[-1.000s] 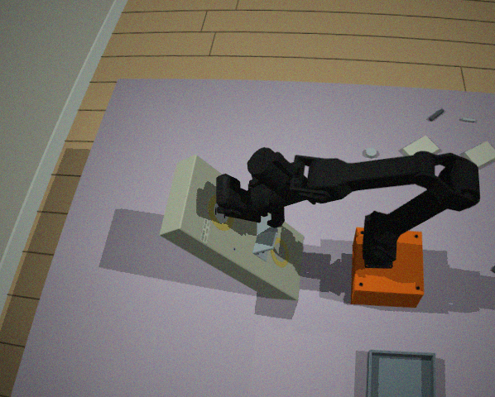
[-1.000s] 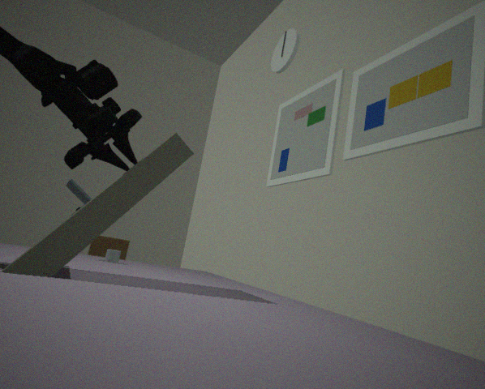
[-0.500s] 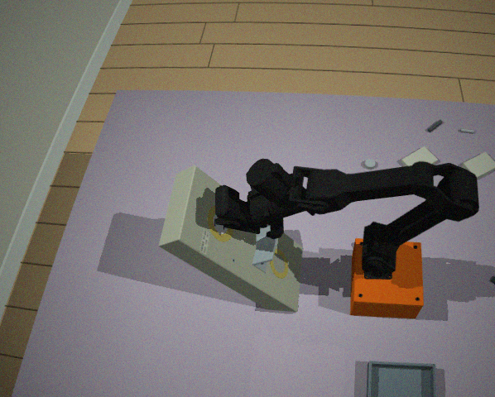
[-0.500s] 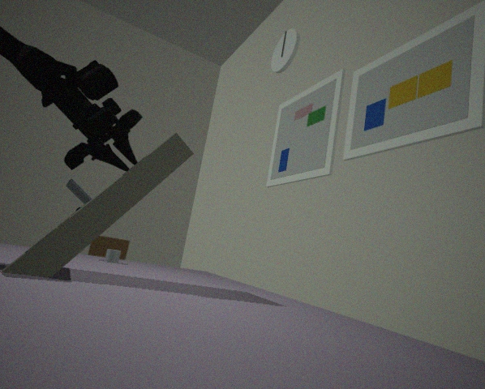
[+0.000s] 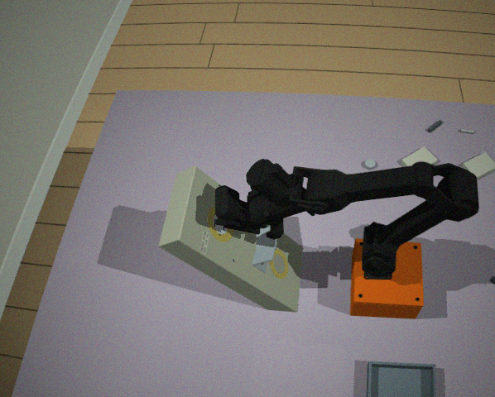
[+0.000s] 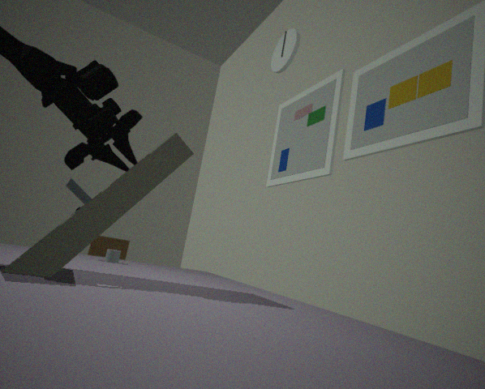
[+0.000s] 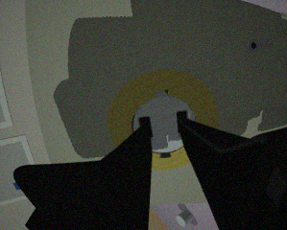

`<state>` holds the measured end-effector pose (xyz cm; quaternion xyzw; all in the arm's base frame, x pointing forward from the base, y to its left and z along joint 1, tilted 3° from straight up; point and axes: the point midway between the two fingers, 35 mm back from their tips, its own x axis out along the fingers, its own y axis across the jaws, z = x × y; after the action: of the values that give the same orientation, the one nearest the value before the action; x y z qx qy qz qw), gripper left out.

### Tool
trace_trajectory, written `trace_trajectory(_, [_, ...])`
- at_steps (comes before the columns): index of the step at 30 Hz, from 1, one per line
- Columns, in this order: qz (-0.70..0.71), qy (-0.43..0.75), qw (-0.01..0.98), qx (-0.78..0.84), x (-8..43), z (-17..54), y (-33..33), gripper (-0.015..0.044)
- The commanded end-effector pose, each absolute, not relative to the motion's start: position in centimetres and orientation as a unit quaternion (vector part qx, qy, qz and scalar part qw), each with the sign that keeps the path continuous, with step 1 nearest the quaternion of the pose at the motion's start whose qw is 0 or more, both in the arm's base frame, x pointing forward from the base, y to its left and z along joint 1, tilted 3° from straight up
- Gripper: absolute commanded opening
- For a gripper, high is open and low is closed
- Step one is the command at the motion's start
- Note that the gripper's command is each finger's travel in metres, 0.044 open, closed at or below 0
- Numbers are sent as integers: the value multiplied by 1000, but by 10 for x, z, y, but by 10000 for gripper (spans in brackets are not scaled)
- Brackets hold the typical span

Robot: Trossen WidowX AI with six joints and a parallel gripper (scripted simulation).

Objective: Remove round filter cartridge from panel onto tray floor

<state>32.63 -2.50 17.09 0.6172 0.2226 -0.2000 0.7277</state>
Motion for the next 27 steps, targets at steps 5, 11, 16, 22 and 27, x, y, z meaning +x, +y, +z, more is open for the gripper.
trace_trajectory(5, [-203,223,726,618,327,169,-25,104])
trace_trajectory(11, [-201,223,727,618,329,168,-25,104])
trace_trajectory(16, [-203,223,726,618,332,166,-26,104])
trace_trajectory(22, [-203,223,726,618,333,165,-26,104])
trace_trajectory(27, [-203,223,726,618,334,164,-26,104])
